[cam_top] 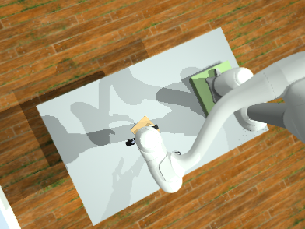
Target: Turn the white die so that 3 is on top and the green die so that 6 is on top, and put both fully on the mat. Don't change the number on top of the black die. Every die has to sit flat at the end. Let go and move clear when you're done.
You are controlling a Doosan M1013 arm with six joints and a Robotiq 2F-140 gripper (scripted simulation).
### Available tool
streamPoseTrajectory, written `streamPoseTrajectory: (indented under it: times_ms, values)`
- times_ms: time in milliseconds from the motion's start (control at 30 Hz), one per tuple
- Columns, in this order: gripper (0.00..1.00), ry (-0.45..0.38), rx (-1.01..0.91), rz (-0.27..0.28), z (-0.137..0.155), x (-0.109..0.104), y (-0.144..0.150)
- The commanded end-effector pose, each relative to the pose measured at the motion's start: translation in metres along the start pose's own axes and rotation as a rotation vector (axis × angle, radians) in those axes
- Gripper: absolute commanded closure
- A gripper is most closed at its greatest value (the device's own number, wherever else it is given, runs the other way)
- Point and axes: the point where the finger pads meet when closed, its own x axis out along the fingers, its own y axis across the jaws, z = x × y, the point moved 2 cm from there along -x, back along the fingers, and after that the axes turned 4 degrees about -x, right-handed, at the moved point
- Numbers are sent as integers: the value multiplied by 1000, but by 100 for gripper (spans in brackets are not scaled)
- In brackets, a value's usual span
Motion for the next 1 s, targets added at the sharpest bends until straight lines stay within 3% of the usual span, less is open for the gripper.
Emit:
streamPoseTrajectory:
  times_ms: [0, 267, 967]
  values:
    - [0, 0, 0, 0, 0, -11, 0]
    - [0, 0, 0, 0, 0, -41, 0]
    - [0, 0, 0, 0, 0, -47, 0]
